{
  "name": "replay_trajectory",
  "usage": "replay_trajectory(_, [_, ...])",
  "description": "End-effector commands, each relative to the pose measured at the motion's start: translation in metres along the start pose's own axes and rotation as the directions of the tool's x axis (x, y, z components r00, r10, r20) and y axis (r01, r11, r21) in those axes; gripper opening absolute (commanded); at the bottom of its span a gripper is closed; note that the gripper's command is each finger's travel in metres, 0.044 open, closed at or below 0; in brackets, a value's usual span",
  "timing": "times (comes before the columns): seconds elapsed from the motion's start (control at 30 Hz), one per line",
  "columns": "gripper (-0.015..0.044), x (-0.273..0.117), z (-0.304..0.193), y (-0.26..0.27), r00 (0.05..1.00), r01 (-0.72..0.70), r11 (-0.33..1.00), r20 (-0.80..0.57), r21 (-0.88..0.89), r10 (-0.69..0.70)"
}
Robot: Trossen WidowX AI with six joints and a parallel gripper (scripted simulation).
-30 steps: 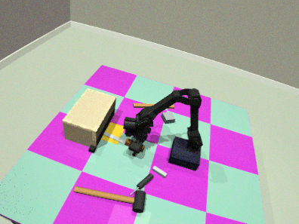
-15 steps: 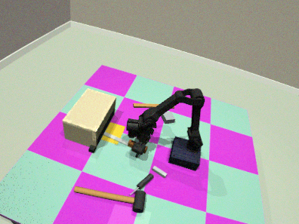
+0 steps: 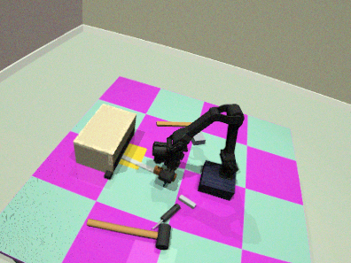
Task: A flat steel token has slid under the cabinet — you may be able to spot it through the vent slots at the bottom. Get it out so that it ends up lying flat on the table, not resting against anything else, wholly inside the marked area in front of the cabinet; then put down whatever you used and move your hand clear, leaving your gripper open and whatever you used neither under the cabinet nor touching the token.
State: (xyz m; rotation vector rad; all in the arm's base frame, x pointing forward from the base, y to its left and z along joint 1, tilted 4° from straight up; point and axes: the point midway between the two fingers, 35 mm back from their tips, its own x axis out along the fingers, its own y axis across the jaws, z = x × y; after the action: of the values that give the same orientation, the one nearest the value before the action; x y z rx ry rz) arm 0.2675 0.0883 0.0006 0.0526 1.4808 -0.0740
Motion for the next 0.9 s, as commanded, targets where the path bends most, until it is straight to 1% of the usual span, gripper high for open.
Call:
replay_trajectory(0.0, [0.0000,0.001,-0.007,0.000,1.000,0.001,1.000,-0.002,0.004,-0.001])
replay_trajectory(0.87, [0.0000,0.001,-0.042,0.001,1.000,0.000,1.000,-0.004,0.004,0.000])
